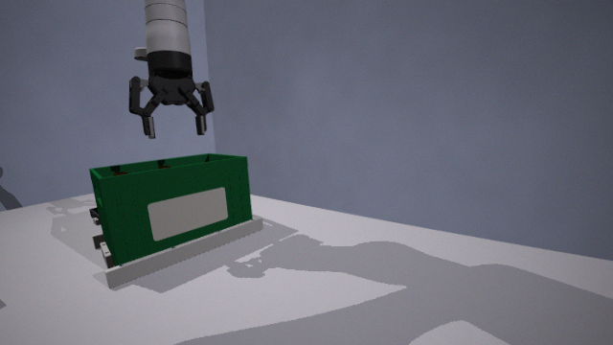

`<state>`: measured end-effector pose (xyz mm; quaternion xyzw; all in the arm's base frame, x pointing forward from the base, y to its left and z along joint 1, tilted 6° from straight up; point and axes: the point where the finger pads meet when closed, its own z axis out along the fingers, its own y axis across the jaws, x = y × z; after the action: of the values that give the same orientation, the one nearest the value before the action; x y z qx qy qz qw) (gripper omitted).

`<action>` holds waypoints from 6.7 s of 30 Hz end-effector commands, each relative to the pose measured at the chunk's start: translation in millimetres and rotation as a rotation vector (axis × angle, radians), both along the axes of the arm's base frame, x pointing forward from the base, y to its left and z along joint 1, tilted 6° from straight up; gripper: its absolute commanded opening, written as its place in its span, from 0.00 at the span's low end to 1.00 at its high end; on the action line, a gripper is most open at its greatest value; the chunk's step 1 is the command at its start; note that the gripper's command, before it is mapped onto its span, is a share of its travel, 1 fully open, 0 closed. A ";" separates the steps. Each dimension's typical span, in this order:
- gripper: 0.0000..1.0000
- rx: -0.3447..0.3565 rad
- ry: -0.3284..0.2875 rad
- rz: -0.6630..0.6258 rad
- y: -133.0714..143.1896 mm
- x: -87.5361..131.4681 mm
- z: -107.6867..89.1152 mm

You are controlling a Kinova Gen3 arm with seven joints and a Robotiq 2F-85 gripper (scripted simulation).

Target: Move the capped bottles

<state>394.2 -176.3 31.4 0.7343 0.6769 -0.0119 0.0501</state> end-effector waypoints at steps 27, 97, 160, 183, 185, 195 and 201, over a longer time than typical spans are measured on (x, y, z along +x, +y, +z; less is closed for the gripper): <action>1.00 0.000 -0.002 0.002 0.6 0.8 0.6; 1.00 0.003 -0.002 0.003 88.7 8.7 -8.8; 1.00 0.005 -0.002 0.013 91.4 9.4 -7.8; 0.60 -0.006 0.020 0.208 48.3 3.2 -9.1; 0.60 -0.008 0.022 0.233 44.8 3.0 -9.6; 0.60 -0.015 0.032 0.360 27.5 2.1 -12.0; 0.60 -0.016 0.039 0.397 28.1 0.9 -11.4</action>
<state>394.1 -147.6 19.4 0.5946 0.8025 -0.0213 0.0437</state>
